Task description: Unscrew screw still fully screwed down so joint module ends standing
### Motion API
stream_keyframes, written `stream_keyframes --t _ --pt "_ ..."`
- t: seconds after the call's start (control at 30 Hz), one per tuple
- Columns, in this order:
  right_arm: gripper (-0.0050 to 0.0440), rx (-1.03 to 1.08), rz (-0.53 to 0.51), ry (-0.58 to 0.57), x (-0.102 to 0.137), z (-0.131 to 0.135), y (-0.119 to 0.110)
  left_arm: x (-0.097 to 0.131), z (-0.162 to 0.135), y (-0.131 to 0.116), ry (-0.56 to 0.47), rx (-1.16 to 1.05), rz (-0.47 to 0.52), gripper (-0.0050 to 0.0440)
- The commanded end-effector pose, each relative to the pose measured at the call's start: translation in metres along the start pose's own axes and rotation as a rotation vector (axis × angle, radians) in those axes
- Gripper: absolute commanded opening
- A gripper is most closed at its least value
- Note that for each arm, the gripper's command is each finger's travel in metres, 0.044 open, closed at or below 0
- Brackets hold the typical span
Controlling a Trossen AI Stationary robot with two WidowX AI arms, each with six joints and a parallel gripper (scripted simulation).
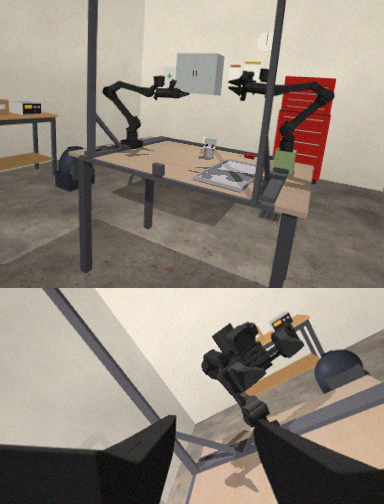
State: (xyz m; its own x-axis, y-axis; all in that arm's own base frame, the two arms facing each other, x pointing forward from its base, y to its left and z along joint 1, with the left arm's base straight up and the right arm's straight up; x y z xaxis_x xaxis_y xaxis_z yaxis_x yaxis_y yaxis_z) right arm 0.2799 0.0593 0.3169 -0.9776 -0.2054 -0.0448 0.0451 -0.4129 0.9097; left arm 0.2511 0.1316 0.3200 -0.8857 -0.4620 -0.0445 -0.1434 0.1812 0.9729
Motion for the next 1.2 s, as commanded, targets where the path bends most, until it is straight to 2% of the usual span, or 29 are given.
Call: stream_keyframes --t 0.0,0.13,0.33,0.53,0.7,0.87,1.1,1.17 --pt "0.0215 -0.099 -0.044 -0.031 0.000 -0.007 0.019 -0.002 -0.026 0.006 -0.084 0.001 -0.011 0.0400" --pt "0.0215 -0.099 -0.044 -0.031 0.000 -0.007 0.019 -0.002 -0.026 0.006 -0.084 0.001 -0.011 0.0400" --pt "0.0215 -0.282 -0.091 -0.099 0.006 -0.031 0.022 0.010 -0.062 -0.011 -0.219 0.008 0.039 0.0400" --pt "0.0215 -0.463 -0.150 -0.151 0.006 -0.049 0.038 0.016 -0.102 -0.012 -0.359 0.018 0.055 0.0400" --pt "0.0215 -0.463 -0.150 -0.151 0.006 -0.049 0.038 0.016 -0.102 -0.012 -0.359 0.018 0.055 0.0400" --pt "0.0215 -0.614 -0.209 -0.194 0.014 -0.069 0.039 -0.003 -0.104 -0.022 -0.273 0.053 0.086 0.0400" --pt "0.0215 -0.821 -0.304 -0.232 0.019 -0.089 0.057 -0.029 -0.106 -0.038 -0.152 0.093 0.130 0.0400" --pt "0.0215 -0.821 -0.305 -0.233 0.019 -0.089 0.057 -0.029 -0.106 -0.038 -0.152 0.093 0.132 0.0400"
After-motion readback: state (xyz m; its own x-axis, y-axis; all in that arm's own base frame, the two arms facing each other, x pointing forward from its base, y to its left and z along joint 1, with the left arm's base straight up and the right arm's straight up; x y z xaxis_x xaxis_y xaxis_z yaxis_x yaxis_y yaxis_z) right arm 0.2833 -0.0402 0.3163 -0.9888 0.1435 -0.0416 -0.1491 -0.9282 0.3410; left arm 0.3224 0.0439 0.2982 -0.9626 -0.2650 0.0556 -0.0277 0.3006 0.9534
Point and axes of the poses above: on each arm, the point midway between the two fingers, 35 mm back from their tips, its own x axis back along the fingers, its own z axis across the jaws, y = z × x, the point moved 3 cm from there along x, back along the fingers, and after that the axes turned 13 degrees about x, right-handed, at the moved point
